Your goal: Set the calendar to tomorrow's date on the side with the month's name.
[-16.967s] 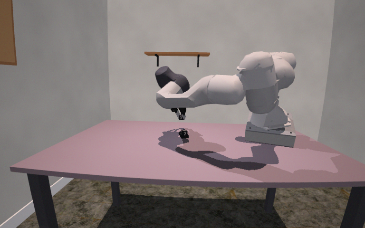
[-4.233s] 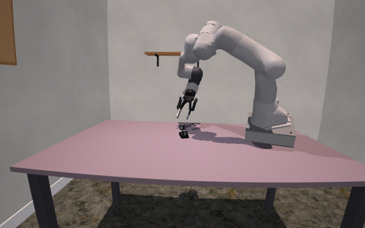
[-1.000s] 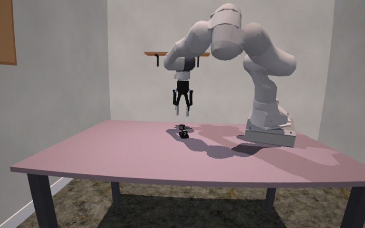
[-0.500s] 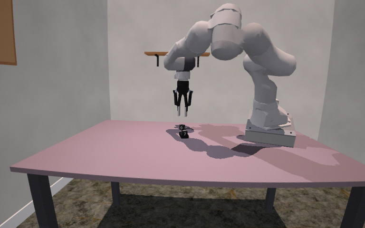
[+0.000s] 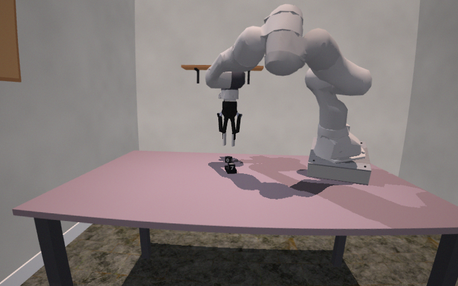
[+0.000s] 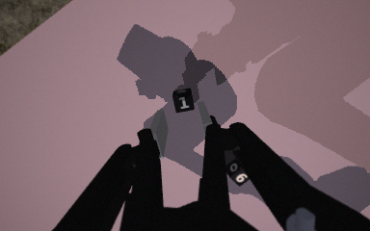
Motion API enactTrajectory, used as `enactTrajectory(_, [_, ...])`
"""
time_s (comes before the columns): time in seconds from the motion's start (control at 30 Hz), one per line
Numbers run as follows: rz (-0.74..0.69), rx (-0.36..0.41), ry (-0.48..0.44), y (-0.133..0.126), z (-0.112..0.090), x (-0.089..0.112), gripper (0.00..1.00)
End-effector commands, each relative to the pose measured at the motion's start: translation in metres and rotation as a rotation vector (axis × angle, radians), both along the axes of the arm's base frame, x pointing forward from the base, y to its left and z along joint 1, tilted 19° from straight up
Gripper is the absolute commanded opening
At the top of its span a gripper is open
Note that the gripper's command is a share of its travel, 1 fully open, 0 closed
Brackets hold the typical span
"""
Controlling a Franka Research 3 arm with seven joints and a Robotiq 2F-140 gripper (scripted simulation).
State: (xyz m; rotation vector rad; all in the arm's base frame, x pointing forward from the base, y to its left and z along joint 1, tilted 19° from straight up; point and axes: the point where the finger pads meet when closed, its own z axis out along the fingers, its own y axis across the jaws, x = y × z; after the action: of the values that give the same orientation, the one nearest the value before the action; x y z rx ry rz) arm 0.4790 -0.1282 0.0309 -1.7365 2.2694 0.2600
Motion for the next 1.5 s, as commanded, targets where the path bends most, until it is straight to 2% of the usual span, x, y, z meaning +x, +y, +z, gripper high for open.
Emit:
enactTrajectory(0.0, [-0.006,0.003,0.004,0.001,0.0,-0.001,0.28])
enactTrajectory(0.63, [-0.006,0.003,0.004,0.005,-0.012,0.0,0.28])
enactTrajectory(1.47, [-0.006,0.003,0.004,0.015,-0.043,0.004,0.28])
